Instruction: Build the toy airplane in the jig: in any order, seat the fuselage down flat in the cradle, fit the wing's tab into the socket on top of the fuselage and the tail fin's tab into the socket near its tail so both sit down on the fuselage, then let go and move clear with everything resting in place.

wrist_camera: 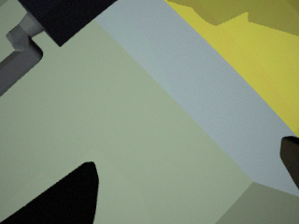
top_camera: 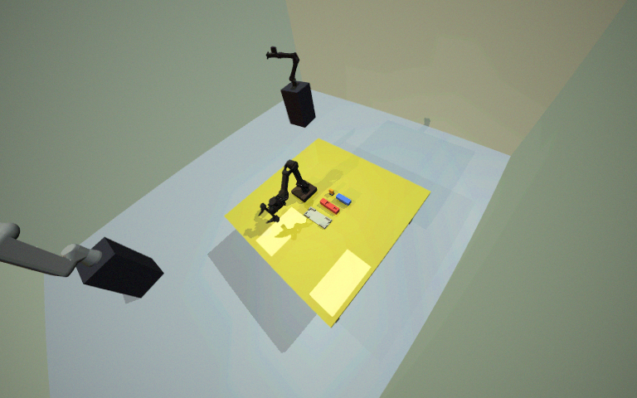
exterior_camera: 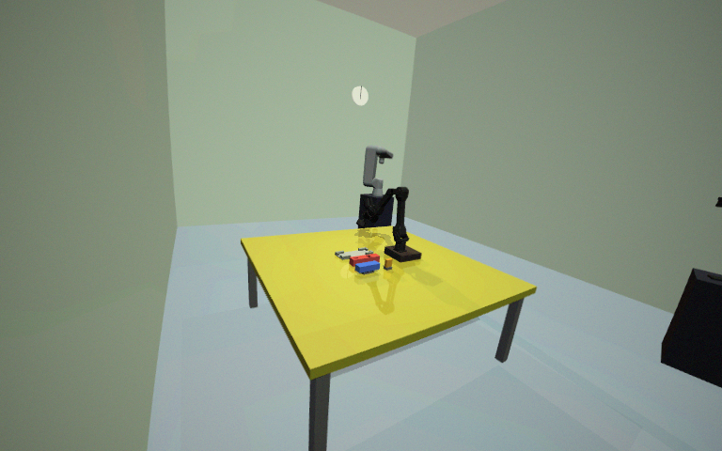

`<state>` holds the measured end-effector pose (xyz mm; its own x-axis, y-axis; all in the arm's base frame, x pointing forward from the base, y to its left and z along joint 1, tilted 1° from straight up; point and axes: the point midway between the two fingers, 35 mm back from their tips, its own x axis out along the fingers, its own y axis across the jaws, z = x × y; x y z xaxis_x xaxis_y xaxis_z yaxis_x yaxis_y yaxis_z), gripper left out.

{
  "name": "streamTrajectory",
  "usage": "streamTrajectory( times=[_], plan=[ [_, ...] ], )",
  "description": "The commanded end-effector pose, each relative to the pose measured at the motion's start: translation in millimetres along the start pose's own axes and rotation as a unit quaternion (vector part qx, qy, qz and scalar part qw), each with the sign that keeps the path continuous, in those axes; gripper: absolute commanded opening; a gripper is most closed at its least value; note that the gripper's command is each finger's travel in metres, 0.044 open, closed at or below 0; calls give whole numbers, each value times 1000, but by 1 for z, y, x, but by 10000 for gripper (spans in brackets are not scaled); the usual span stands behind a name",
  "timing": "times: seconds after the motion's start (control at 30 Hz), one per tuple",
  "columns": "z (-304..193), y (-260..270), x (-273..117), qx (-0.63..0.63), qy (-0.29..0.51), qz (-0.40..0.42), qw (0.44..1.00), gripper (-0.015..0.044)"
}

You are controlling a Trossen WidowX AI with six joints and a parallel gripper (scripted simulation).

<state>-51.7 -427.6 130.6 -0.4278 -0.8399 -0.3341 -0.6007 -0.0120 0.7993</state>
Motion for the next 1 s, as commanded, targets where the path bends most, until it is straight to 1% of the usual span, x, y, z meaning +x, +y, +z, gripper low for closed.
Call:
streamTrajectory(
  times=[0.0, 0.03, 0.1, 0.23, 0.33, 0.43, 0.53, 0.63, 0.8, 0.97],
  plan=[
    [0, 0, 0, 0, 0, 0, 1000, 426],
    [-1, -1, 0, -3, 1, -2, 1000, 440],
    [-9, -10, -4, -29, 9, -17, 999, 440],
    [-44, -52, -28, -156, 55, -84, 983, 440],
    [-70, -90, -57, -271, 106, -136, 947, 440],
    [-90, -126, -91, -402, 162, -182, 882, 440],
    [-104, -159, -131, -524, 224, -216, 793, 440],
    [-110, -188, -176, -630, 289, -235, 681, 440],
    [-106, -220, -247, -752, 385, -238, 479, 440],
    [-87, -237, -318, -820, 468, -213, 252, 440]
  ],
)
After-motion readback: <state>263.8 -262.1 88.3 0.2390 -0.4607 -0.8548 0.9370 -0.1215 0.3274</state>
